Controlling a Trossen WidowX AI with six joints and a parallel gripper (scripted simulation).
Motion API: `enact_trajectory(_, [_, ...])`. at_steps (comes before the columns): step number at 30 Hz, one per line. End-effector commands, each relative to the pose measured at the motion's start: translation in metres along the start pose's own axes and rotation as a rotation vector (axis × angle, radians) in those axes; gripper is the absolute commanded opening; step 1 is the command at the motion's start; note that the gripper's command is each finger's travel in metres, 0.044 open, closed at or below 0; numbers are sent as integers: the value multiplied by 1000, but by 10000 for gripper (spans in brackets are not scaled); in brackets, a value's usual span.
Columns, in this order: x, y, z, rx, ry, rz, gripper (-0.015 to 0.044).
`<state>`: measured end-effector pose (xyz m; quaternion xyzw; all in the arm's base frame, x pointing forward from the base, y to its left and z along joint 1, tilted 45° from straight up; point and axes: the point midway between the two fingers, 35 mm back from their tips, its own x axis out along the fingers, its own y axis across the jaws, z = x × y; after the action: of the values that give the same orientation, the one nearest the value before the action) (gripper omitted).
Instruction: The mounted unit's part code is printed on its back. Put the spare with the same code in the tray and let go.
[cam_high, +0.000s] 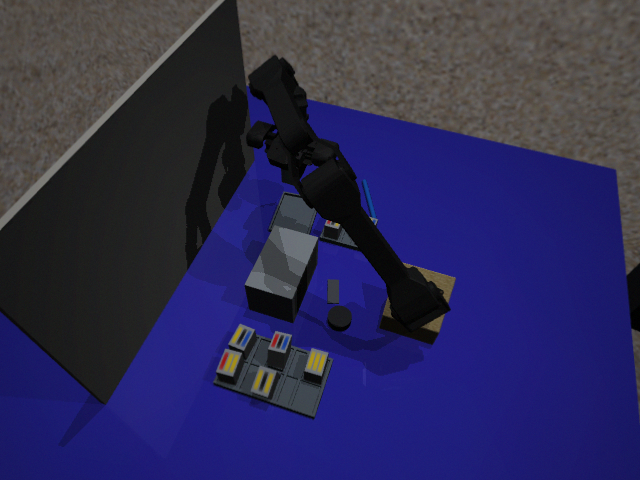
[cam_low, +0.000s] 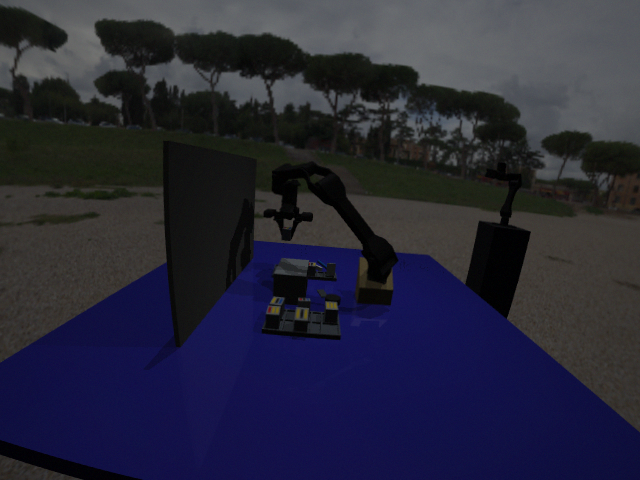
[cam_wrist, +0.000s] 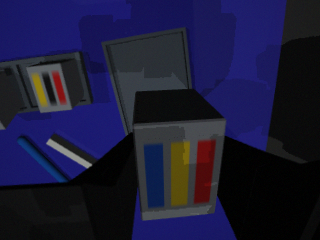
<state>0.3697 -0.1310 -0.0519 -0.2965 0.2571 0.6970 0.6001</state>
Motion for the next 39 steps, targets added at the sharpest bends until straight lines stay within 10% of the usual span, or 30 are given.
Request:
enact_trajectory(1, [3,0,-7,-12,1,3,0])
enact_trajectory(39, [34,-5,-11,-12,2,2,0])
